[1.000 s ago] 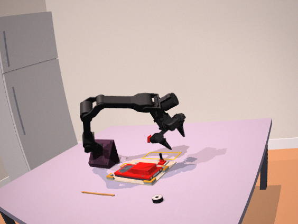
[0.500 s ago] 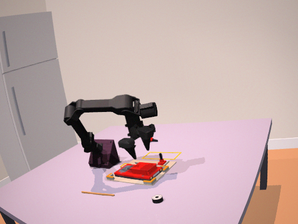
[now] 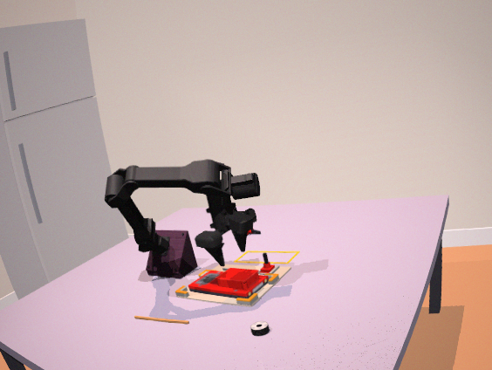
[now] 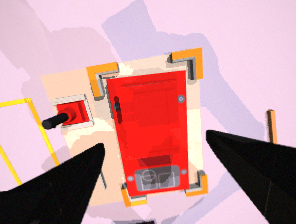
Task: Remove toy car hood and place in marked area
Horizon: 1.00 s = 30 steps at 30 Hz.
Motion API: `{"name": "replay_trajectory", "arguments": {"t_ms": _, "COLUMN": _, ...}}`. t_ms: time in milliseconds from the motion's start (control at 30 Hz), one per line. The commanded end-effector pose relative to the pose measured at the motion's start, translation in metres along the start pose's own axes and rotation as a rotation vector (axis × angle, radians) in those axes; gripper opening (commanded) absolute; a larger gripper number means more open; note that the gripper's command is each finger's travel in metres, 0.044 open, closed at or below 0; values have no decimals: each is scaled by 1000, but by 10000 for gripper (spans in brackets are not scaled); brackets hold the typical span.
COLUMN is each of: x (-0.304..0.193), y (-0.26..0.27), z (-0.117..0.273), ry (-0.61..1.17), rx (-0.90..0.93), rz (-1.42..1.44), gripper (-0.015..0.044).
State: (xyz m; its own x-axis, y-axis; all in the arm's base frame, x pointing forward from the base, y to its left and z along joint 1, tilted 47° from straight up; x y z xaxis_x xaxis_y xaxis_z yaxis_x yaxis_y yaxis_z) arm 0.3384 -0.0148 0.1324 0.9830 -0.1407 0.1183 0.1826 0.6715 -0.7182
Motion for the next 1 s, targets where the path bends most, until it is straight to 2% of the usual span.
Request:
{"name": "replay_trajectory", "arguments": {"t_ms": 0, "x": 0, "y": 0, "z": -4, "ry": -2, "rx": -3, "rz": 4, "gripper": 440}}
{"name": "replay_trajectory", "arguments": {"t_ms": 967, "x": 0, "y": 0, "z": -31, "ry": -3, "rx": -4, "rz": 4, "gripper": 440}}
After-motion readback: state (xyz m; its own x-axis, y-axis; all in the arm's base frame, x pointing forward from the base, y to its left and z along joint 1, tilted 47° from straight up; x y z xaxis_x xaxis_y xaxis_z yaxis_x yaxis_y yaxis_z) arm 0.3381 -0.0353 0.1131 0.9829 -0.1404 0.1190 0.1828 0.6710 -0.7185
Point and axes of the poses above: the point midway between the two fingers, 35 mm back from their tips, its own z axis back along the fingers, its own y axis across the jaws, x = y × z, the point moved 4 cm from there along z, back along the fingers, and after that the axes turned 3 degrees about -z, right-handed, at the moved point
